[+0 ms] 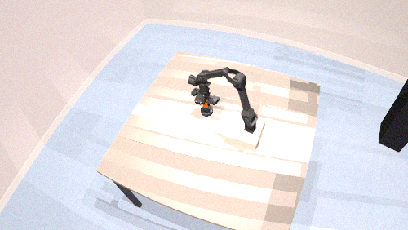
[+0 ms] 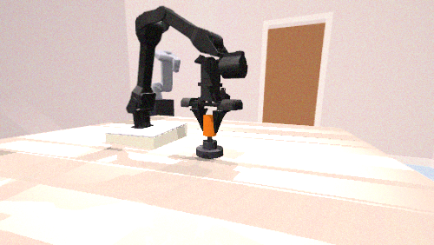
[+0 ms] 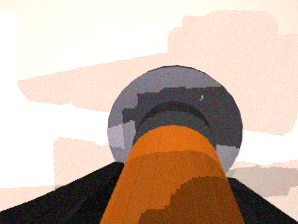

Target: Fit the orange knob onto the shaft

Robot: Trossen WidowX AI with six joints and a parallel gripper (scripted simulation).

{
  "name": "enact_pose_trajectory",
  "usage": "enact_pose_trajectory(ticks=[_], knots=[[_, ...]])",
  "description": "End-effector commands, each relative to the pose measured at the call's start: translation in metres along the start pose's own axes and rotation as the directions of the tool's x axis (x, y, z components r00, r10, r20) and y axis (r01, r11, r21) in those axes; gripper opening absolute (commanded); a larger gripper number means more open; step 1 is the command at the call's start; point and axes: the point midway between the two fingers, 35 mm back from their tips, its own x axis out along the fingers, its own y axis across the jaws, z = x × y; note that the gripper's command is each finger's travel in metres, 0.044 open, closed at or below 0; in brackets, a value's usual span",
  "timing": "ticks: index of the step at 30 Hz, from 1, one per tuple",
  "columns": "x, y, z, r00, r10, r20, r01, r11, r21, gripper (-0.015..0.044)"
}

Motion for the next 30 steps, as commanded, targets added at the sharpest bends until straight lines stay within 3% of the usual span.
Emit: enact_pose_trajectory(ticks=[1,19,26,30], knots=[[0.0001,-0.0005,-0.0003,1.0,-0.002,-0.002,0.002,1.0,-0.006,0.0],[-0.0044,-0.0011,-0.0005,1.0,-0.002,-0.001,0.002,1.0,-0.006,0.0],[-0.0045,-0.0018,-0.0004,1.0,-0.002,-0.001,0.002,0.979,-0.204,0.0],[-0.0025,-0.0015,-0.0001,1.0,-0.002,-0.001,0.002,0.977,-0.214,0.0]])
